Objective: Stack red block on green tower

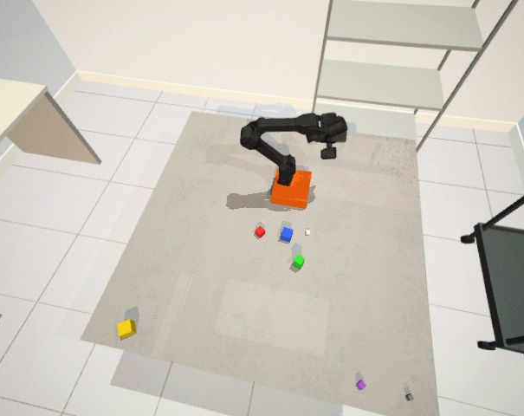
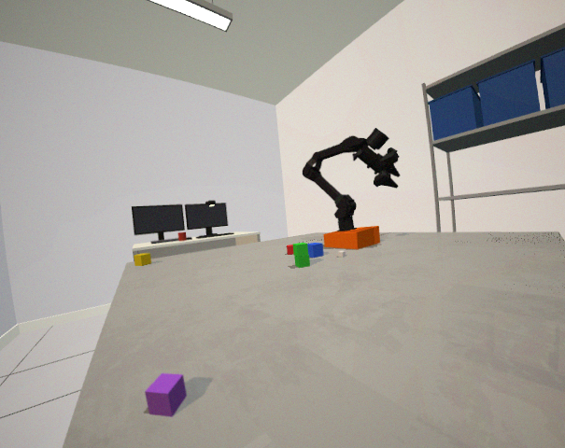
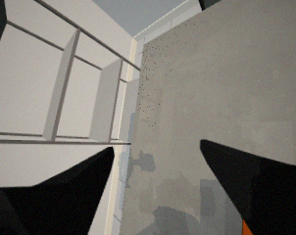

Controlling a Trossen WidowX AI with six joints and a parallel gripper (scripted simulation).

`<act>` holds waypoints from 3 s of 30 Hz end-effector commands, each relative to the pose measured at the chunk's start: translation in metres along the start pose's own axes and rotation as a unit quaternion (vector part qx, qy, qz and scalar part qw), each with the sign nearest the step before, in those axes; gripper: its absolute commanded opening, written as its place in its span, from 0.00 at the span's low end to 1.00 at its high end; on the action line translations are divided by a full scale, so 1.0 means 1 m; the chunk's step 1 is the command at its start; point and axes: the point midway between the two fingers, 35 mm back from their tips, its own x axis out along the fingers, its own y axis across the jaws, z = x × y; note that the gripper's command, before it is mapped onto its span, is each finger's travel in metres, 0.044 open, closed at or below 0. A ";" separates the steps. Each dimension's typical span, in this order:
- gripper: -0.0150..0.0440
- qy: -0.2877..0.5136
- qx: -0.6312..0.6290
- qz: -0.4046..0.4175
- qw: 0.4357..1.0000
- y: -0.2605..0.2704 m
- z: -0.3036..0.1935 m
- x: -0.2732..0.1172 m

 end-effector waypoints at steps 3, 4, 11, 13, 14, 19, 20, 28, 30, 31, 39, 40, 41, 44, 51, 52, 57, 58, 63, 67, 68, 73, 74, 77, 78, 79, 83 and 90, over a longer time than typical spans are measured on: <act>1.00 -0.009 0.016 -0.014 1.000 -0.009 0.006 -0.001; 1.00 -0.015 0.027 -0.023 0.999 -0.015 0.010 -0.003; 1.00 -0.054 0.104 -0.085 0.989 -0.058 0.033 -0.014; 1.00 -0.065 0.126 -0.102 0.985 -0.071 0.037 -0.019; 1.00 -0.070 0.136 -0.111 0.982 -0.077 0.040 -0.022; 1.00 -0.095 0.191 -0.151 0.965 -0.110 0.047 -0.036; 1.00 -0.100 0.202 -0.159 0.961 -0.116 0.048 -0.039; 1.00 -0.135 0.293 -0.220 0.921 -0.169 0.050 -0.068; 1.00 -0.143 0.315 -0.234 0.909 -0.182 0.048 -0.076; 1.00 -0.146 0.327 -0.240 0.902 -0.189 0.047 -0.080; 1.00 -0.171 0.420 -0.289 0.843 -0.237 0.029 -0.115; 1.00 -0.174 0.431 -0.294 0.835 -0.243 0.026 -0.119; 1.00 -0.177 0.441 -0.300 0.827 -0.247 0.022 -0.124; 1.00 -0.187 0.471 -0.318 0.801 -0.261 0.009 -0.137; 1.00 -0.201 0.543 -0.349 0.737 -0.291 -0.024 -0.168; 1.00 -0.202 0.554 -0.353 0.727 -0.295 -0.029 -0.172; 1.00 -0.208 0.607 -0.367 0.674 -0.314 -0.059 -0.192; 1.00 -0.209 0.617 -0.369 0.663 -0.317 -0.065 -0.196; 1.00 -0.213 0.665 -0.379 0.607 -0.329 -0.099 -0.214; 1.00 -0.217 0.701 -0.384 0.561 -0.335 -0.127 -0.228; 1.00 -0.217 0.709 -0.384 0.549 -0.336 -0.135 -0.231; 1.00 -0.215 0.750 -0.384 0.493 -0.340 -0.173 -0.242; 1.00 -0.215 0.758 -0.383 0.482 -0.340 -0.181 -0.244; 1.00 -0.211 0.781 -0.379 0.449 -0.340 -0.205 -0.249; 1.00 -0.210 0.789 -0.377 0.437 -0.339 -0.213 -0.250; 1.00 -0.209 0.796 -0.376 0.426 -0.339 -0.221 -0.251; 1.00 -0.207 0.807 -0.373 0.409 -0.336 -0.234 -0.252; 1.00 -0.207 0.807 -0.373 0.409 -0.350 -0.243 -0.240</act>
